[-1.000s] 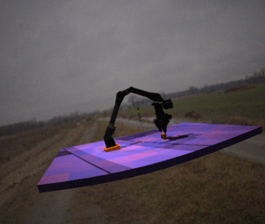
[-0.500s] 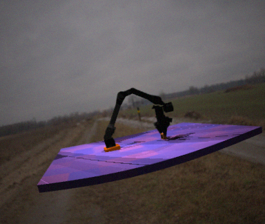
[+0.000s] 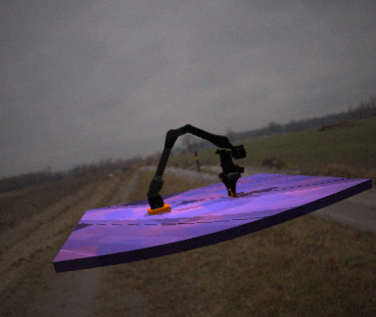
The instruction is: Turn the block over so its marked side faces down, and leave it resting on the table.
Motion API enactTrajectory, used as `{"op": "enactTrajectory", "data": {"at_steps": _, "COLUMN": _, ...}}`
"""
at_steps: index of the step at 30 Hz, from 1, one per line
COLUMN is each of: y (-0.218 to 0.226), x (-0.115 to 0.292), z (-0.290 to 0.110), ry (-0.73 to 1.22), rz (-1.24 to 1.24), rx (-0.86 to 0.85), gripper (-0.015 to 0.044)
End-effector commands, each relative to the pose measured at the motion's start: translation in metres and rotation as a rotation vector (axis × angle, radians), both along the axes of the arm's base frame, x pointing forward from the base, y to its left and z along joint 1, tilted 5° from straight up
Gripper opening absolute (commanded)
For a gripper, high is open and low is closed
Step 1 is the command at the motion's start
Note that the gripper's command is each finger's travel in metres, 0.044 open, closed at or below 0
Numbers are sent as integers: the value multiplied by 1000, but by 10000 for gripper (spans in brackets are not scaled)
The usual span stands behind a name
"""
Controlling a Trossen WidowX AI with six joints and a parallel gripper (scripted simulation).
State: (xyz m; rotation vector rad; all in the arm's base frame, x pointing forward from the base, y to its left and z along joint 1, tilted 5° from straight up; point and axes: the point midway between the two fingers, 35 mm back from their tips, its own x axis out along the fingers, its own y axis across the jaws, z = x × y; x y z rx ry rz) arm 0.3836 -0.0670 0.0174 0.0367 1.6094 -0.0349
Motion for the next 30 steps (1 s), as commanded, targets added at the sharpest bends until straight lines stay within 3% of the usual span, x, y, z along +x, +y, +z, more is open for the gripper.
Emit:
{"op": "enactTrajectory", "data": {"at_steps": 1, "y": 0, "x": 0, "z": -1, "ry": 1, "rz": -5, "rx": -1, "gripper": 215}}
{"op": "enactTrajectory", "data": {"at_steps": 9, "y": 0, "x": 0, "z": -1, "ry": 1, "rz": -5, "rx": -1, "gripper": 162}}
{"op": "enactTrajectory", "data": {"at_steps": 15, "y": 0, "x": 1, "z": 26, "ry": 1, "rz": -5, "rx": -1, "gripper": 5}}
{"op": "enactTrajectory", "data": {"at_steps": 30, "y": -1, "x": 5, "z": 21, "ry": -149, "rz": -10, "rx": -5, "gripper": 0}}
